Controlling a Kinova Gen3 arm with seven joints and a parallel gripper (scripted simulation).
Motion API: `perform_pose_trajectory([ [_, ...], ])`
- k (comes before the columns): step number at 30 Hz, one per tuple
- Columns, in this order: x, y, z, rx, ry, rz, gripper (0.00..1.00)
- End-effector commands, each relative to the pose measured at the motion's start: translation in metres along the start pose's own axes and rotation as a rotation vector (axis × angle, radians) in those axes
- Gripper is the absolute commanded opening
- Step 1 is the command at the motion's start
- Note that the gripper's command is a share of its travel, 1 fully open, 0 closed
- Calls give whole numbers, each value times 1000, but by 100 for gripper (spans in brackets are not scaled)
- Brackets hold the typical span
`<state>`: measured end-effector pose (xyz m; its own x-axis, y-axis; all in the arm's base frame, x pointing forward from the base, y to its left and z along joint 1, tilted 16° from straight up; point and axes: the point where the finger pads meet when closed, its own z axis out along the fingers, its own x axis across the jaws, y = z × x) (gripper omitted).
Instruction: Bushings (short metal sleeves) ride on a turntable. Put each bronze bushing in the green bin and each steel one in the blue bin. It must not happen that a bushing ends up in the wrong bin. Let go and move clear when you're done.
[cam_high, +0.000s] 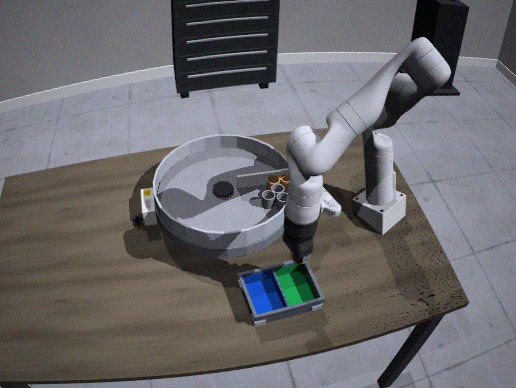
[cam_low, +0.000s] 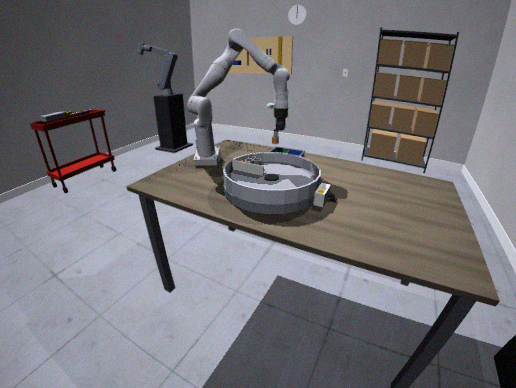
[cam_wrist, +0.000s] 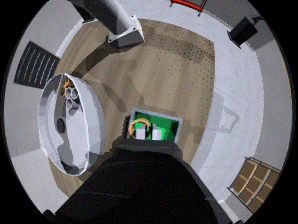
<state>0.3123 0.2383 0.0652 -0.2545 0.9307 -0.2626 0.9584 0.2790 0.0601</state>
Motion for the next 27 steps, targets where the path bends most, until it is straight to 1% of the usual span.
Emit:
perform_pose_trajectory([
  [1,-3,0,10,3,-4,5,0],
  [4,-3,0,25,3,-4,5,0],
  [7,-3,0,25,3,-4,5,0],
  [9,-3,0,35,3,-4,5,0],
  [11,-3,0,35,3,-4,5,0],
  [14,-3,0,50,3,-4,5,0],
  [27,-2,0,52,3,-4,4,0],
])
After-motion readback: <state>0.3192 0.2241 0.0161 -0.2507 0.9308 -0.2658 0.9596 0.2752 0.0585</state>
